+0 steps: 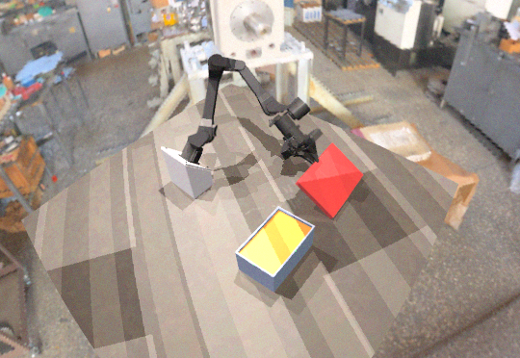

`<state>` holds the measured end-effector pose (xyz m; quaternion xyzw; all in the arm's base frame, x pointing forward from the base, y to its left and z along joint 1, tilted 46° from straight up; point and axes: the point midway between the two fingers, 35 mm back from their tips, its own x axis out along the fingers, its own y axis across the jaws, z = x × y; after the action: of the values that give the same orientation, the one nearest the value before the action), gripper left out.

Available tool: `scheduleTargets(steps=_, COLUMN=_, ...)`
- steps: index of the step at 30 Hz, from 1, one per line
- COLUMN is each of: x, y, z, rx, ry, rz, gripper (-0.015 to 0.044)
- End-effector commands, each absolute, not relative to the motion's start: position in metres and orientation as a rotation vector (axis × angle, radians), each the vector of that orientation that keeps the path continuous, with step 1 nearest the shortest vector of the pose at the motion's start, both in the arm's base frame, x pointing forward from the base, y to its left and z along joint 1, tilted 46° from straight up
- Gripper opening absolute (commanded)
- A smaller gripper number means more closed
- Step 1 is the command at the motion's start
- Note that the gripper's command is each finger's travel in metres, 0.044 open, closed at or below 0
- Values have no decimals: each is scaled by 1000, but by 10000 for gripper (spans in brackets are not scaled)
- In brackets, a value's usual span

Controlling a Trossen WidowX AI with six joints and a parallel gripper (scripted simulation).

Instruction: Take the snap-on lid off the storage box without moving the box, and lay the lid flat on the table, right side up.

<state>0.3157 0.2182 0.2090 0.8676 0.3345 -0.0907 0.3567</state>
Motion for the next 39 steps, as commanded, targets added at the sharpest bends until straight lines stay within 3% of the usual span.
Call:
scheduleTargets(steps=1, x=315, y=222, z=205, rx=2240, ry=866, rz=-239, gripper=0)
scheduleTargets(steps=39, x=315, y=244, z=184, rx=2241, ry=867, rz=-239, gripper=0)
